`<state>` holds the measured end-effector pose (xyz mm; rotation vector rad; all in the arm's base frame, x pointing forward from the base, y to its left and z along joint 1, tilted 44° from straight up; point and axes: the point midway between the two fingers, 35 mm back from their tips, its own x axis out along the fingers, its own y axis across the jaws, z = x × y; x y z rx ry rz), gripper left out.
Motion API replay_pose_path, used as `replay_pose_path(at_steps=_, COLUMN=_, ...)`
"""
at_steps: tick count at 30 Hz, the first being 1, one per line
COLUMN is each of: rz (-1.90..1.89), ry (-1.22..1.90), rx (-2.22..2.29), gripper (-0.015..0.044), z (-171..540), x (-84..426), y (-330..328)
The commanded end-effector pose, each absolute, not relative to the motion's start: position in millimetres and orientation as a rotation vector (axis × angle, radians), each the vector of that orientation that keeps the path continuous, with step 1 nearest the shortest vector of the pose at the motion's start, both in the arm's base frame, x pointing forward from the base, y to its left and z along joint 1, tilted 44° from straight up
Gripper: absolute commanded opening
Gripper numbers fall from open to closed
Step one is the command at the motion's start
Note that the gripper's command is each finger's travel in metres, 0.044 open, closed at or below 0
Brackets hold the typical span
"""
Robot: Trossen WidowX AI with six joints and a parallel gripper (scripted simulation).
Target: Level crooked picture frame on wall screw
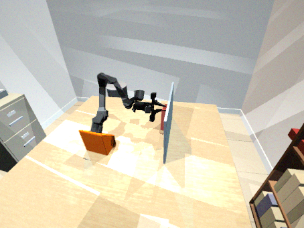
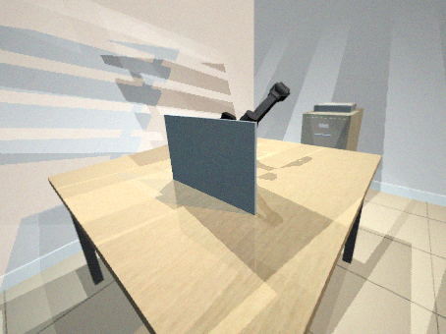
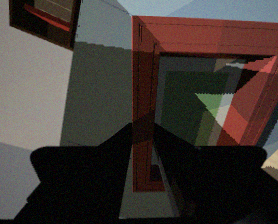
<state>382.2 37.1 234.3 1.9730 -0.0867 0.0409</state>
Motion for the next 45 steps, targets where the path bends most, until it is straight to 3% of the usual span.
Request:
replay_pose_path(at_steps=1, rz=0.043, ry=-0.099, rx=1.977, gripper=0.0000, z=235.8, x=382.2, y=35.1)
replay_pose_path(at_steps=45, rz=0.047, ry=-0.091, rx=2.047, gripper=0.0000, z=229.1, x=382.9, y=38.1)
